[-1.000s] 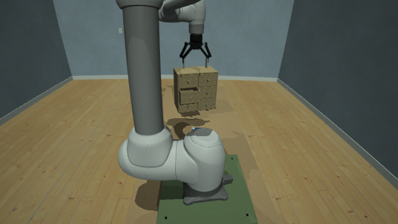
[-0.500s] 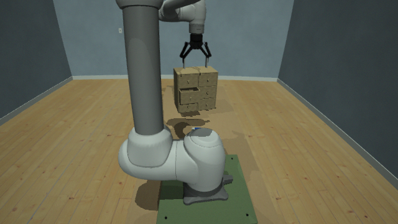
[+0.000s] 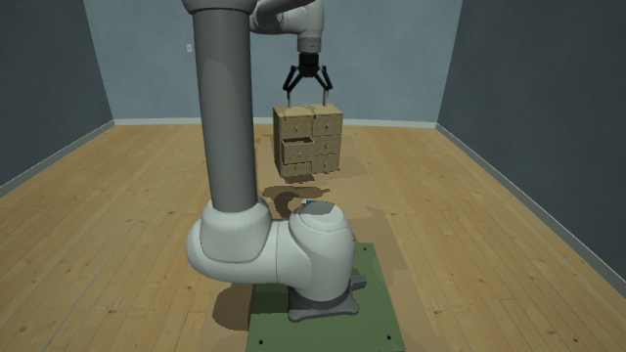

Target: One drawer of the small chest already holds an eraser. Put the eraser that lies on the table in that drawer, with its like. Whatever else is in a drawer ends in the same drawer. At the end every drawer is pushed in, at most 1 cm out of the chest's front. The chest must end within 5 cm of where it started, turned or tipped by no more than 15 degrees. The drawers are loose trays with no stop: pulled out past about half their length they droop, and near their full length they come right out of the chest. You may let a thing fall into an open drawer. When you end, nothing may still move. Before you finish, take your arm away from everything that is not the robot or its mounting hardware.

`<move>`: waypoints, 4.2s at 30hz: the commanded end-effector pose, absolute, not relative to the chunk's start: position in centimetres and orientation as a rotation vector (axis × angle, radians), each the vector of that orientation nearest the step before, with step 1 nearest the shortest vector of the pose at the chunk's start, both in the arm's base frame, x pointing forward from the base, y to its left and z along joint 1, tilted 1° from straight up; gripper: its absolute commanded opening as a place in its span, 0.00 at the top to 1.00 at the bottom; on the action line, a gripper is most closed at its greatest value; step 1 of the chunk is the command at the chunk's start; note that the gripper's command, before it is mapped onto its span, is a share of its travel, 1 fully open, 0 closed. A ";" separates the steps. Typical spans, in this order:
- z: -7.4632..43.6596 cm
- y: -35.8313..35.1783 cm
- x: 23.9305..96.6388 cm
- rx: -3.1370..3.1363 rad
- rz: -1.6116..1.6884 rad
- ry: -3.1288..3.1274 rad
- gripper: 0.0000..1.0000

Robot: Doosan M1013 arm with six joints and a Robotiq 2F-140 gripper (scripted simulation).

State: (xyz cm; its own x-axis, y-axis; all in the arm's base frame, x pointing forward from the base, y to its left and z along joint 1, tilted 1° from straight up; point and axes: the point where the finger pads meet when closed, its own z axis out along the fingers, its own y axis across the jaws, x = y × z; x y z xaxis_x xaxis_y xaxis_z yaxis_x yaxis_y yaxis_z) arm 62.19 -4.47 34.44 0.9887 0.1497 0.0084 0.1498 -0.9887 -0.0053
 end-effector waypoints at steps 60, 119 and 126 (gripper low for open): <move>1.5 -4.7 53.5 -2.372 -0.015 -2.060 0.77; -3.8 -4.7 53.6 -2.372 -0.016 -2.060 0.77; -3.8 -4.7 53.6 -2.372 -0.016 -2.060 0.77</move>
